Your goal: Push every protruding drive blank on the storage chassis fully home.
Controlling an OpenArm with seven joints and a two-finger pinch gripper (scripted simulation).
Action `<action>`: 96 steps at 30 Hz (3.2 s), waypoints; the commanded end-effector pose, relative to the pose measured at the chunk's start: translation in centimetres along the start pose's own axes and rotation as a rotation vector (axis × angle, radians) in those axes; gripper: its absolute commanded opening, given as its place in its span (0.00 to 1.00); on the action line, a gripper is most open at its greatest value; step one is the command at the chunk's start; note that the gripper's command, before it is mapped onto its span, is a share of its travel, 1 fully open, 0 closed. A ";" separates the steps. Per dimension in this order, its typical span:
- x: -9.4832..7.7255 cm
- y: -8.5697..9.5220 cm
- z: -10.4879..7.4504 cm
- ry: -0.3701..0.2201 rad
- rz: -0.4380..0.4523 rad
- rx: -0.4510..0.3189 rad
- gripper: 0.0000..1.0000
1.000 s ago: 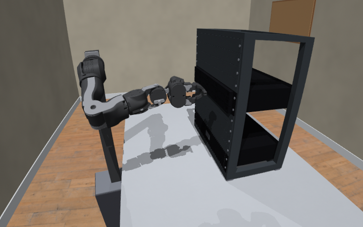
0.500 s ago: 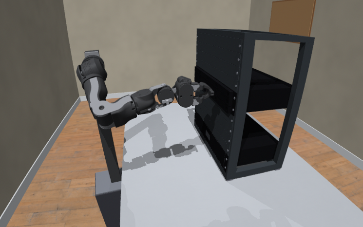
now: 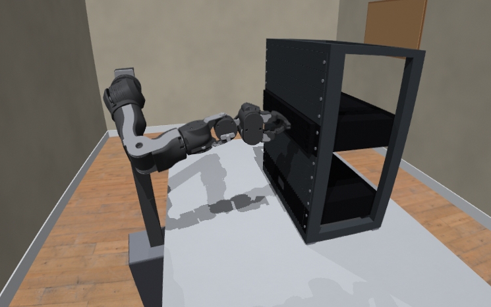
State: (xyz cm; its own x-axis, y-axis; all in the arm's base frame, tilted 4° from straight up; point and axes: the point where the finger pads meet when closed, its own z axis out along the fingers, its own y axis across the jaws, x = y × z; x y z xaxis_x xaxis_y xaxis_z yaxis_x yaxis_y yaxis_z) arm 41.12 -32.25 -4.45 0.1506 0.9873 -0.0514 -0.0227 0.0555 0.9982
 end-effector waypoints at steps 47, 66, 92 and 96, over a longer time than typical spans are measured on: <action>0.2 -0.1 1.1 0.004 -0.001 0.003 0.00; 0.3 -0.1 2.1 0.004 -0.001 0.003 0.00; 0.2 0.0 3.4 0.003 -0.001 0.004 0.00; 0.3 0.0 3.4 0.004 -0.001 0.004 0.00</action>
State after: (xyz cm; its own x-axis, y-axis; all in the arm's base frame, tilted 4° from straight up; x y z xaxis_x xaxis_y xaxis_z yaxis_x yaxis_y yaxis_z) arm 44.47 -32.60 -4.42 0.1504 0.9873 -0.0504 -0.0212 0.0542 0.9983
